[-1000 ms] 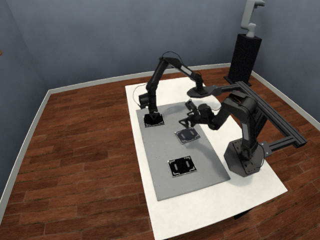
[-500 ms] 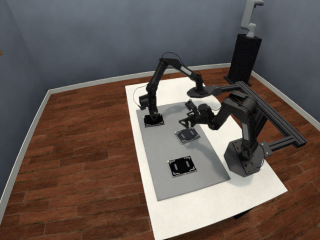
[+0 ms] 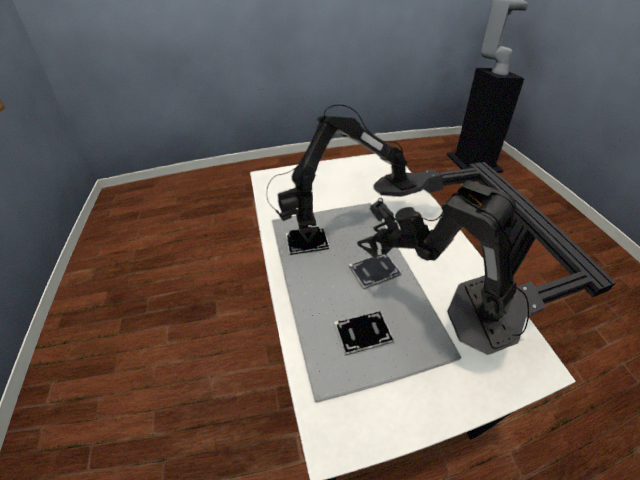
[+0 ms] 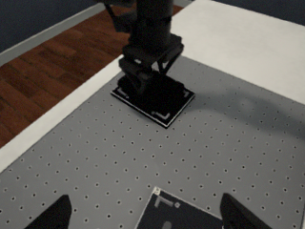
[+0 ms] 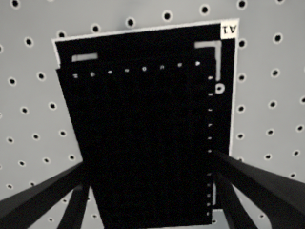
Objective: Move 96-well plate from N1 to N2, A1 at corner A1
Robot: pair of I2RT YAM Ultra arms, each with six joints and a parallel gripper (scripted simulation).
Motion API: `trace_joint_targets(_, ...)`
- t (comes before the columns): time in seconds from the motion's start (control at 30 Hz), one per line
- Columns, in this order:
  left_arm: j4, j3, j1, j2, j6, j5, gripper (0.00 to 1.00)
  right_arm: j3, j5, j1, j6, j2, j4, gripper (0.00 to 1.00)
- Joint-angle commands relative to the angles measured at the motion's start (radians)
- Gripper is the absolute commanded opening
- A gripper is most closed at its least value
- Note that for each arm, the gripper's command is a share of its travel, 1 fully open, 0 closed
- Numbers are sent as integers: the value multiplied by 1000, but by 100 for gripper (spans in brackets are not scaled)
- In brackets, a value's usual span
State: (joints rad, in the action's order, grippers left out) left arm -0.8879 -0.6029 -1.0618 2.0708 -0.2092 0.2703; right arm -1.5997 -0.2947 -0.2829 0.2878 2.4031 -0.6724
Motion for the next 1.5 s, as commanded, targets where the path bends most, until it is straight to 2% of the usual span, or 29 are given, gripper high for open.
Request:
trace_joint_targets(0.0,-5,-4,-6,-8,-1,-3,100,15,2,11,-13,4,32,76)
trace_joint_targets(0.27,-5,-4,-6,-8,-1,-3,100,0,5,15,-19,39,56,76)
trace_joint_targets(0.6,-5,-4,-6,-8,-1,-3,100,-55,16,27,1,90,-9,76)
trace_joint_targets(0.8,-5,-4,-6,-8,-1,-3,100,-117,18,18,5,70,-86,76)
trace_joint_targets(1.47,-5,-4,-6,-8,-1,-3,100,-108,8,18,4,71,-51,76)
